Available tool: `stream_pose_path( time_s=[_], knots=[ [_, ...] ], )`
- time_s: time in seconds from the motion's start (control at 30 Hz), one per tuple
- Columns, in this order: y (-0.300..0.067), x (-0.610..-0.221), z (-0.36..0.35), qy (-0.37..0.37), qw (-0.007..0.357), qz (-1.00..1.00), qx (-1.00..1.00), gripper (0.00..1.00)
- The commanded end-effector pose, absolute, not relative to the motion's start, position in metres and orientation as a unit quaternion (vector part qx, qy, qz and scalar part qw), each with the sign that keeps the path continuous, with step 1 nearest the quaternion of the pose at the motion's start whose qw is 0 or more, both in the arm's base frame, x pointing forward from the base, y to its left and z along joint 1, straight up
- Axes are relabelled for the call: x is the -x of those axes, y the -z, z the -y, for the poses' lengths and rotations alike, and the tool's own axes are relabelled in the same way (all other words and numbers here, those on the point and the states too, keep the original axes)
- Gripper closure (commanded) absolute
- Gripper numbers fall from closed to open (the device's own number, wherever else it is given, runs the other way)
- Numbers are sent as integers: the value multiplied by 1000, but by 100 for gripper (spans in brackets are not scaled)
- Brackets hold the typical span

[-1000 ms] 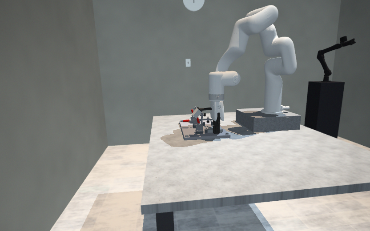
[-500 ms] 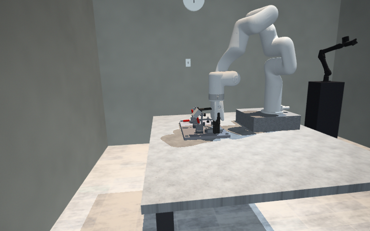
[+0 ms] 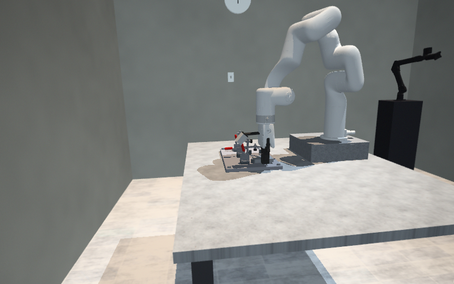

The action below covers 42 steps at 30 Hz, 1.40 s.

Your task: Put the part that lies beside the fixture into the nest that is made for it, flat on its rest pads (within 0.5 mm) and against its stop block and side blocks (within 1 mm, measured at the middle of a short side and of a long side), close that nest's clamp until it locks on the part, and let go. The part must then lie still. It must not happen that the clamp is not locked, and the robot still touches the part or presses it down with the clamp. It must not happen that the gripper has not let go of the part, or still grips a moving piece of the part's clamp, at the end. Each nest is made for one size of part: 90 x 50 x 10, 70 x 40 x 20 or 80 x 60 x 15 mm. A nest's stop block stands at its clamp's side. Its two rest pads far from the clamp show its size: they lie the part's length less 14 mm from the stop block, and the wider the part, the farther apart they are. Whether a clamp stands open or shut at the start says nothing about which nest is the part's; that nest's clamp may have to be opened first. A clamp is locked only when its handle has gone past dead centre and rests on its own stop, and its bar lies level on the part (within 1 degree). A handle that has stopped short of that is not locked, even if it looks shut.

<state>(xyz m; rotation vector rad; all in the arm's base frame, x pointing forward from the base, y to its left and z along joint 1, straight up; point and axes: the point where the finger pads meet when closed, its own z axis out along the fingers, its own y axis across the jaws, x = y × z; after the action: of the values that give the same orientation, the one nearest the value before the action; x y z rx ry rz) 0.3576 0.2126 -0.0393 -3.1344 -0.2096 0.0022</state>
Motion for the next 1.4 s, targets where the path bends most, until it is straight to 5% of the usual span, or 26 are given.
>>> stream_pose_path(
  time_s=[0.0,0.9,1.37],
  knots=[
    [39,-359,-209,-1,-1,62,998,100],
    [38,-357,-228,-1,-1,62,998,100],
    [-1,-357,-229,-1,-1,62,998,100]
  ],
)
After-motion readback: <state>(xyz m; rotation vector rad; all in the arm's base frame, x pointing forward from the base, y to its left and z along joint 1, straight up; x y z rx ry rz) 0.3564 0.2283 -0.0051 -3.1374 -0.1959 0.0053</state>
